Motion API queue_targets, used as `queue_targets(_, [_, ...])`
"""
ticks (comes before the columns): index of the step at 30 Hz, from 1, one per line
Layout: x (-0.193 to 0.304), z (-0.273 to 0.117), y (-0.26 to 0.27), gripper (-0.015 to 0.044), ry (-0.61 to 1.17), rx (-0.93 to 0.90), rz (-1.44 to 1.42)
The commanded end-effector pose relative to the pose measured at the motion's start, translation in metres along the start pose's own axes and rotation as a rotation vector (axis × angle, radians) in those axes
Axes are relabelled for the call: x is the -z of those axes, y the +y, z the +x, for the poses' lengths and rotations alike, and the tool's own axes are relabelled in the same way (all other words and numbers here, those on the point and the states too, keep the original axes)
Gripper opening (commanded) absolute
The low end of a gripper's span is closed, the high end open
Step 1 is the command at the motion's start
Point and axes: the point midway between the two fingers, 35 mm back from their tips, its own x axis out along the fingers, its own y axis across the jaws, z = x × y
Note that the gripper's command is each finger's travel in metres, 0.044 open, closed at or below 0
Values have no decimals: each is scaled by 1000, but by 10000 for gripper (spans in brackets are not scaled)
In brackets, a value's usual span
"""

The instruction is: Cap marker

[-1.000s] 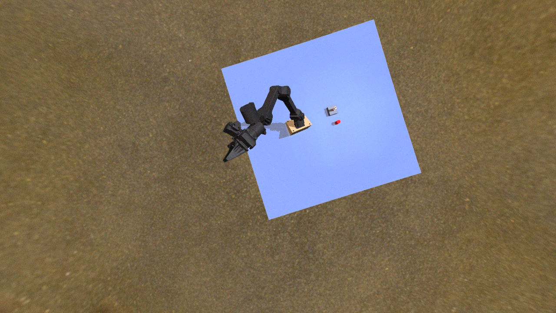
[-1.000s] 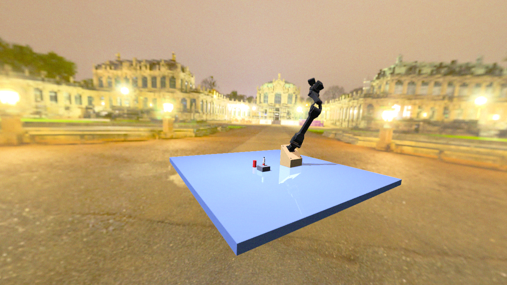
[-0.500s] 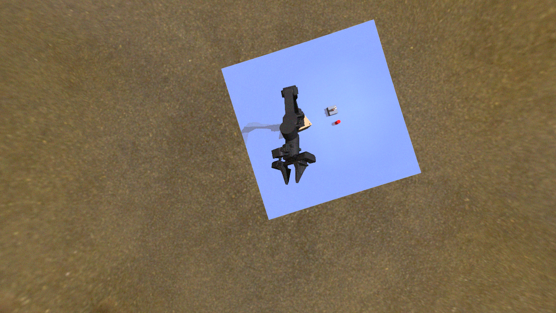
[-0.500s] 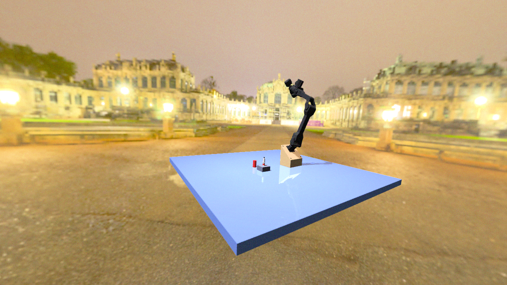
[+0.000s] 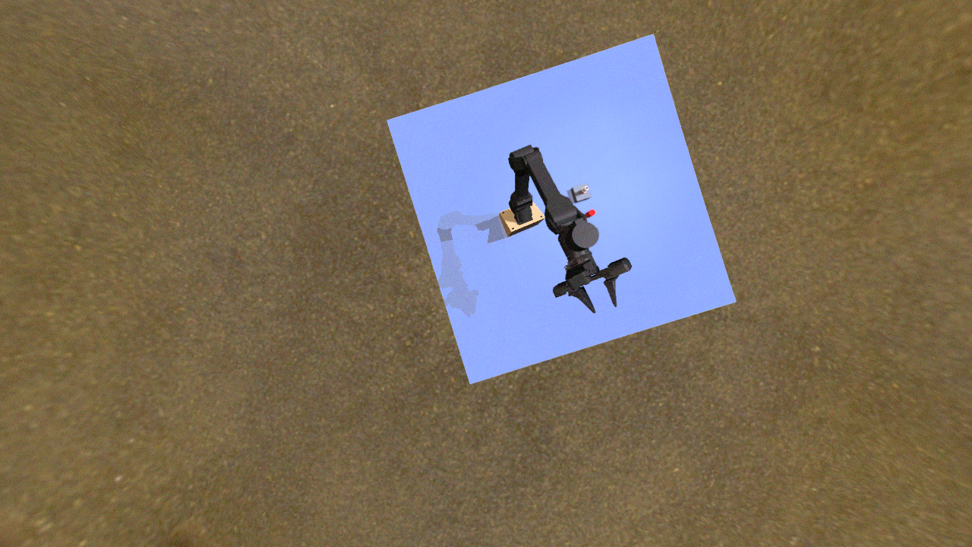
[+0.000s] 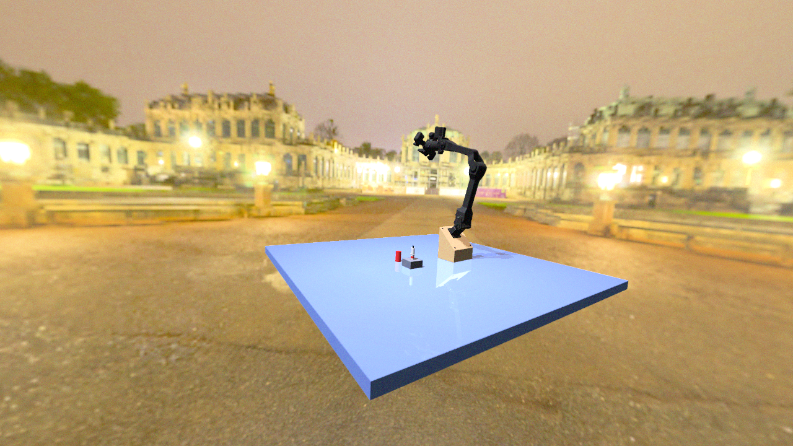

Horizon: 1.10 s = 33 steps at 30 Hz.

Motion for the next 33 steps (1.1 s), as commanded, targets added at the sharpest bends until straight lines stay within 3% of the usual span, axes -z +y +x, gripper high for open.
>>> queue_targets(1, [71,9,27,244,184,-29,-49])
queue_targets(9, [192,0,64,244,491,-64,-160])
queue_targets(17, [314,-35,81,244,806,-60,-285])
queue_targets(33, [515,-183,42,244,1449,117,-563])
